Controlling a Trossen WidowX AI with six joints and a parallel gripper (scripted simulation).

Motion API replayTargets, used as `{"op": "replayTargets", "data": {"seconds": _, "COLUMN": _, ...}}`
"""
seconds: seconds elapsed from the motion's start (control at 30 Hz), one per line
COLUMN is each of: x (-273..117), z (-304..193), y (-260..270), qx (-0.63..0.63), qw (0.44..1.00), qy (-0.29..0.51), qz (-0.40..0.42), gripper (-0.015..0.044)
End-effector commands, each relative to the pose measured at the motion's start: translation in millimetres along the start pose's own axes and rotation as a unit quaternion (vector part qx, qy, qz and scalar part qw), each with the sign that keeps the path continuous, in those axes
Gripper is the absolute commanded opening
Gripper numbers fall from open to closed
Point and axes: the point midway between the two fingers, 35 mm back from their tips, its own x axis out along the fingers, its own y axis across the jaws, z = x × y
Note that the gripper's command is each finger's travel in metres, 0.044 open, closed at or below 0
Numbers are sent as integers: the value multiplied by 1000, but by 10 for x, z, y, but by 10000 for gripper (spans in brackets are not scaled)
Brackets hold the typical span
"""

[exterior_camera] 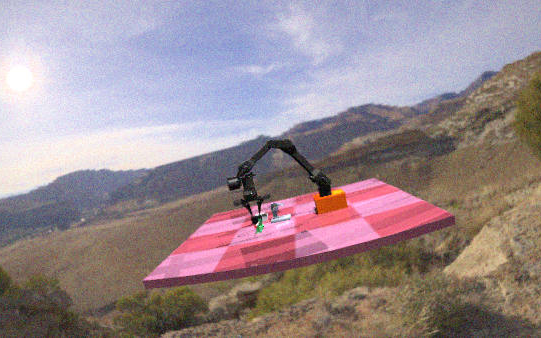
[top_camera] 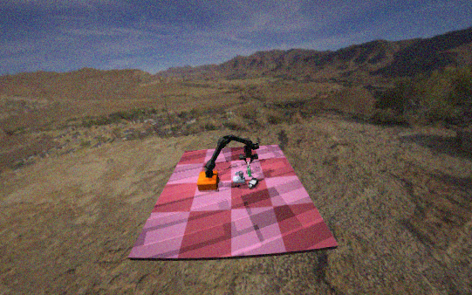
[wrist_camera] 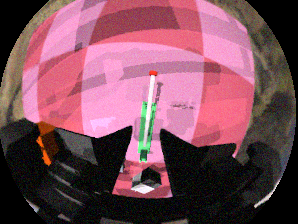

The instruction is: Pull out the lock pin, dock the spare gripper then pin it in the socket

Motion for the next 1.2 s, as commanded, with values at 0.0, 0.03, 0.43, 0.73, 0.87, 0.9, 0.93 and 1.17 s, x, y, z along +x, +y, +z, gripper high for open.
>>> {"op": "replayTargets", "data": {"seconds": 0.0, "x": 114, "z": -18, "y": -5, "qx": -2, "qw": 1000, "qy": -1, "qz": -4, "gripper": 180}}
{"op": "replayTargets", "data": {"seconds": 0.03, "x": 122, "z": -18, "y": -6, "qx": -2, "qw": 1000, "qy": -1, "qz": -4, "gripper": 180}}
{"op": "replayTargets", "data": {"seconds": 0.43, "x": 308, "z": -30, "y": -17, "qx": -2, "qw": 1000, "qy": -1, "qz": -4, "gripper": 180}}
{"op": "replayTargets", "data": {"seconds": 0.73, "x": 455, "z": -41, "y": -21, "qx": -2, "qw": 1000, "qy": -1, "qz": -4, "gripper": 180}}
{"op": "replayTargets", "data": {"seconds": 0.87, "x": 520, "z": -47, "y": -22, "qx": -2, "qw": 1000, "qy": -1, "qz": -4, "gripper": 180}}
{"op": "replayTargets", "data": {"seconds": 0.9, "x": 536, "z": -49, "y": -22, "qx": -2, "qw": 1000, "qy": -1, "qz": -4, "gripper": 180}}
{"op": "replayTargets", "data": {"seconds": 0.93, "x": 552, "z": -50, "y": -21, "qx": -2, "qw": 1000, "qy": -1, "qz": -4, "gripper": 180}}
{"op": "replayTargets", "data": {"seconds": 1.17, "x": 665, "z": -62, "y": -18, "qx": -2, "qw": 1000, "qy": -1, "qz": -4, "gripper": 180}}
